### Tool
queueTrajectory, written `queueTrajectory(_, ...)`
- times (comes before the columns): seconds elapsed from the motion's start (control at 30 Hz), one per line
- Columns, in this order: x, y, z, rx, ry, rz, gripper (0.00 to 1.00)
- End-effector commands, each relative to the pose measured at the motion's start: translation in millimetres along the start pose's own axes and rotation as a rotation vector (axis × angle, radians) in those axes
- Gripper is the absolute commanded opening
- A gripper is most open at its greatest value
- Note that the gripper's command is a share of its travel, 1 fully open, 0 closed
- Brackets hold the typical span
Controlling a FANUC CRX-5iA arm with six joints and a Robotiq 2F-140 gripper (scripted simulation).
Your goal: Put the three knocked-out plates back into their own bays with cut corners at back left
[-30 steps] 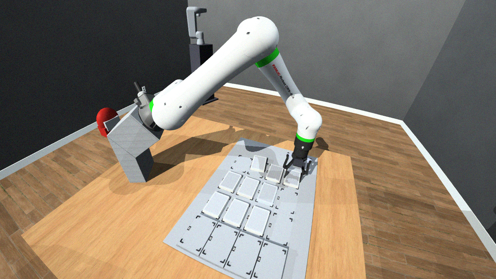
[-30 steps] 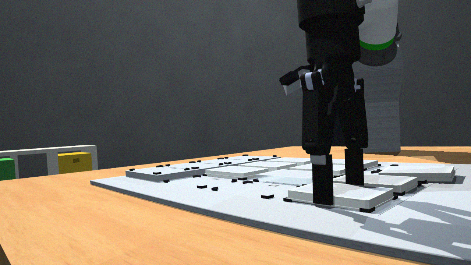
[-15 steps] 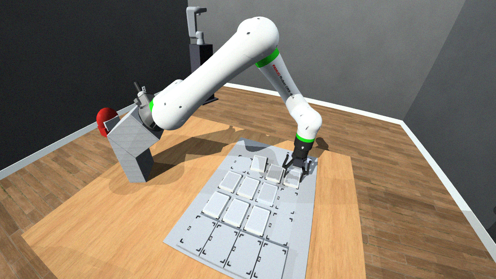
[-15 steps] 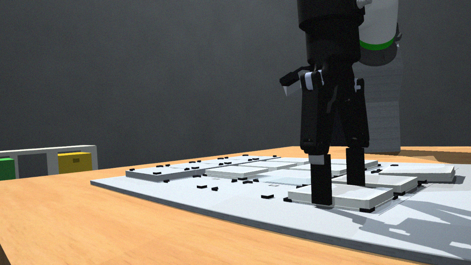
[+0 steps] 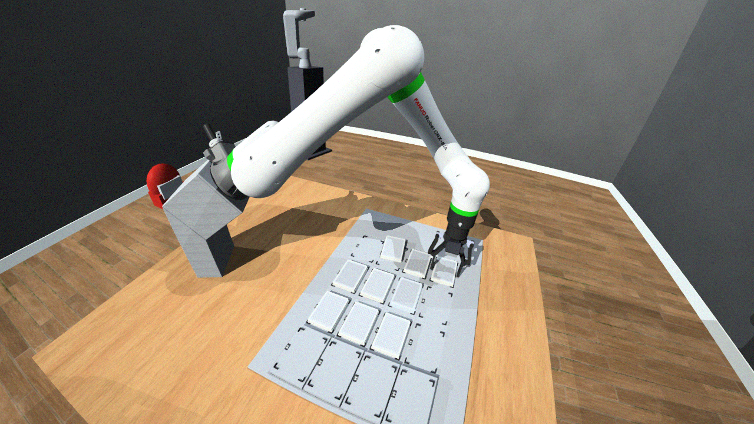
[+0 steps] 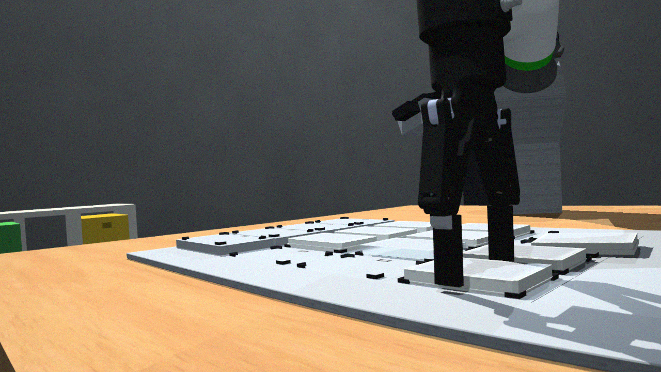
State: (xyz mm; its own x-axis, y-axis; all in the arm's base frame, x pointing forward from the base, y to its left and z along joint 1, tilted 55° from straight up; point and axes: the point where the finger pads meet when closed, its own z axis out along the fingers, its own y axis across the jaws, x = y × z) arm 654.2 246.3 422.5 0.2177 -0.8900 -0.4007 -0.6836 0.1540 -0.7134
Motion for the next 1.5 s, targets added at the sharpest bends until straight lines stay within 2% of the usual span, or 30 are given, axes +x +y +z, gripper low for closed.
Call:
queueTrajectory(0.0, -0.4, -1.2, -1.3, 0.002, -0.001, 0.0, 0.7)
queueTrajectory(0.33, -0.3, -1.2, -1.3, 0.002, -0.001, 0.0, 0.7)
queueTrajectory(1.47, -0.3, -1.1, -41.3, 0.002, -0.001, 0.0, 0.7)
